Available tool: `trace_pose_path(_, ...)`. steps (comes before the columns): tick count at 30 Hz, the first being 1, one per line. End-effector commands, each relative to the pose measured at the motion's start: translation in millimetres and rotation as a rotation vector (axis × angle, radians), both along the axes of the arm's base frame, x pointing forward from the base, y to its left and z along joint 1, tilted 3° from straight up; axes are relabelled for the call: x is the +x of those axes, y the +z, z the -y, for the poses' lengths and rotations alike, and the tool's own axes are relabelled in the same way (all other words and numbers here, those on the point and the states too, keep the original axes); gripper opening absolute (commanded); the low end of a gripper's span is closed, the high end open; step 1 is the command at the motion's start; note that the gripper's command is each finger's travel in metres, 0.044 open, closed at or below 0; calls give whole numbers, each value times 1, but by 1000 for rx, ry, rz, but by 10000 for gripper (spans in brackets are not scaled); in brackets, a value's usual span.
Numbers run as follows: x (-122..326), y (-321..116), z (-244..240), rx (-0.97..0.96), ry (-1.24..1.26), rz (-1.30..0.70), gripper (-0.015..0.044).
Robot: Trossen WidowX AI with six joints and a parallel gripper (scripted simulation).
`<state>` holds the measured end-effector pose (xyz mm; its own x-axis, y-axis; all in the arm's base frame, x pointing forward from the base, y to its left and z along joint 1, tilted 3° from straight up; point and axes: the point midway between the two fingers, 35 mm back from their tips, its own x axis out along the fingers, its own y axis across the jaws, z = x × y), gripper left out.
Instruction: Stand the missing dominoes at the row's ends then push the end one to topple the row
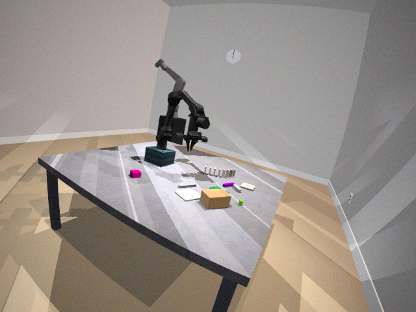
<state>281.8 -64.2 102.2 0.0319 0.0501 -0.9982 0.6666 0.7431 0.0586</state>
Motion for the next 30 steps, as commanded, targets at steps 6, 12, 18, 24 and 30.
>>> trace_pose_path(6,-2,-1,10,10,-362,-24,23)
trace_pose_path(12,0,-7,11,-33,-352,-16,23)
trace_pose_path(18,8,-30,15,-205,-318,30,23)
trace_pose_path(24,16,-47,17,-374,-292,96,23)
trace_pose_path(30,22,-59,16,-535,-274,180,23)
